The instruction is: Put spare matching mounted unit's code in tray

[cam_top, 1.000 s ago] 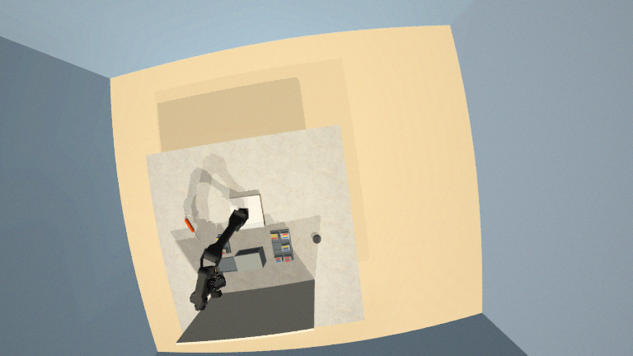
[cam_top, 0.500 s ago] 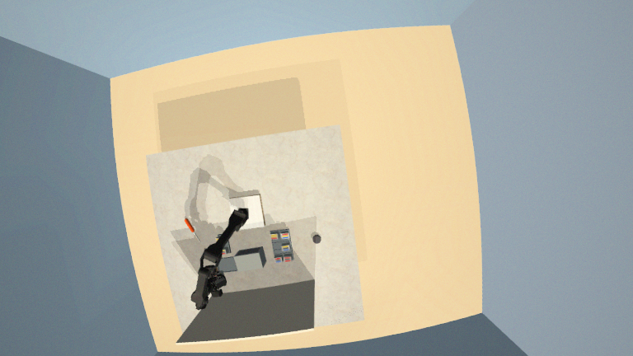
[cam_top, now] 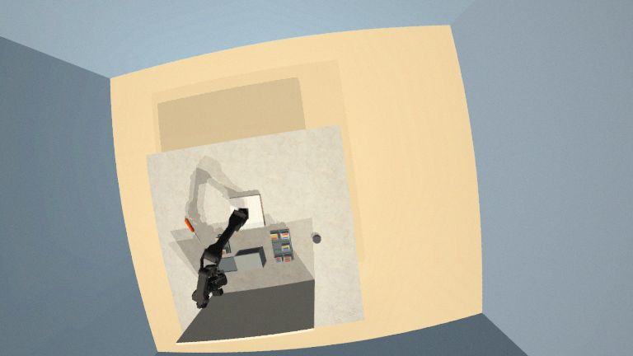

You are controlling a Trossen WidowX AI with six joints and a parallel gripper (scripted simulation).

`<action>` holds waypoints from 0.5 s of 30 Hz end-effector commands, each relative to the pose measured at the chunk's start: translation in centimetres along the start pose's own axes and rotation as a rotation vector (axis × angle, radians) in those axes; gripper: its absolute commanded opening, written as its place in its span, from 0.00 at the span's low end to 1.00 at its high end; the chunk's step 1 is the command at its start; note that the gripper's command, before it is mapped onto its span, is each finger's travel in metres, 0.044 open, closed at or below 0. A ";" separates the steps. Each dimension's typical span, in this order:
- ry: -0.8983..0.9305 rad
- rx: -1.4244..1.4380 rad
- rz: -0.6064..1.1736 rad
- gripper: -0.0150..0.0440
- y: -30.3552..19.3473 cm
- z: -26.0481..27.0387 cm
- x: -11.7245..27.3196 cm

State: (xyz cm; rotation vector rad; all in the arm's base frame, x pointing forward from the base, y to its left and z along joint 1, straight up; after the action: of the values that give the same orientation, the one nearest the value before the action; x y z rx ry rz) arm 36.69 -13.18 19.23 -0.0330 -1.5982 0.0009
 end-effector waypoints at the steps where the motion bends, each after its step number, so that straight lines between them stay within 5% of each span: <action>1: -0.002 0.004 -0.003 0.25 0.0 0.0 -0.4; 15: -0.002 0.004 -0.003 0.25 0.0 0.0 -1.4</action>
State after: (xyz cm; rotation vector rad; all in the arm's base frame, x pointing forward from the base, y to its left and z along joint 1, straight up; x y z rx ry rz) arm 36.74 -13.21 18.15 -0.0330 -1.5982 0.0009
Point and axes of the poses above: the point midway between the two fingers, 35 mm back from their tips, its own x axis back along the fingers, its own z axis across the jaws, y = z × x, the point moved 7 cm from there along x, back along the fingers, and after that the axes turned 14 degrees about -x, right-handed, at the moved point
